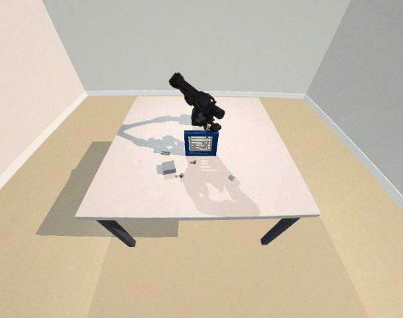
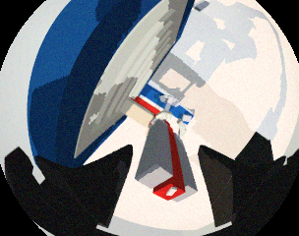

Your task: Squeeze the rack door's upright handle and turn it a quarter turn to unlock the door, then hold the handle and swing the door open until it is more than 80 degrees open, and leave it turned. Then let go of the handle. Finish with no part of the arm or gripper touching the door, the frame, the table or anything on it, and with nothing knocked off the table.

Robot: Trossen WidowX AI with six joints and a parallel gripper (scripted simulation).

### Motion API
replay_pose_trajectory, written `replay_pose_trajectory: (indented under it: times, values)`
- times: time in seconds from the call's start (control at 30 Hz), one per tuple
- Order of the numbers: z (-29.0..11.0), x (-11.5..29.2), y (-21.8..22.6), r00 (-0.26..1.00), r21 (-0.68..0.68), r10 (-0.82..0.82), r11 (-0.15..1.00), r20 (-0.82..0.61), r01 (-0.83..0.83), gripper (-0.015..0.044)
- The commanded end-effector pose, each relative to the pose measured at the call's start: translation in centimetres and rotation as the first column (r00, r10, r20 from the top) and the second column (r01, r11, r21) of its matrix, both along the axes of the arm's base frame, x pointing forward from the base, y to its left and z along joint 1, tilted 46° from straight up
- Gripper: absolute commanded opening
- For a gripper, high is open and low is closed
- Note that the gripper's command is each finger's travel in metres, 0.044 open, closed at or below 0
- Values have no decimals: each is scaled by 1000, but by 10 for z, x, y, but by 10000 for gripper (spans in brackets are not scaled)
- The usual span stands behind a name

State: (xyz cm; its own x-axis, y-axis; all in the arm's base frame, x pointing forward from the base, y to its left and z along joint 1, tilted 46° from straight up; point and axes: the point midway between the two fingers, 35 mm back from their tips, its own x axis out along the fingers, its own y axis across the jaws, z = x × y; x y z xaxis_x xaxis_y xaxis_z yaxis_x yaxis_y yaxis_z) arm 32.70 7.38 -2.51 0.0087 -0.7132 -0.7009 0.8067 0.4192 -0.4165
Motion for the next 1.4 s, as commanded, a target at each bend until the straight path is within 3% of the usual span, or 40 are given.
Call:
replay_pose_trajectory:
  times: [0.0, 0.37, 0.63, 1.37]
  values:
    - [0, 0, -2, 970, 13, -171, 985, 172, 171, 293]
    - [0, 0, -2, 728, 138, -482, 866, 488, 481, 293]
    - [0, 0, -2, 722, 141, -486, 863, 492, 485, 293]
    - [0, 0, -2, 722, 141, -486, 863, 492, 485, 146]
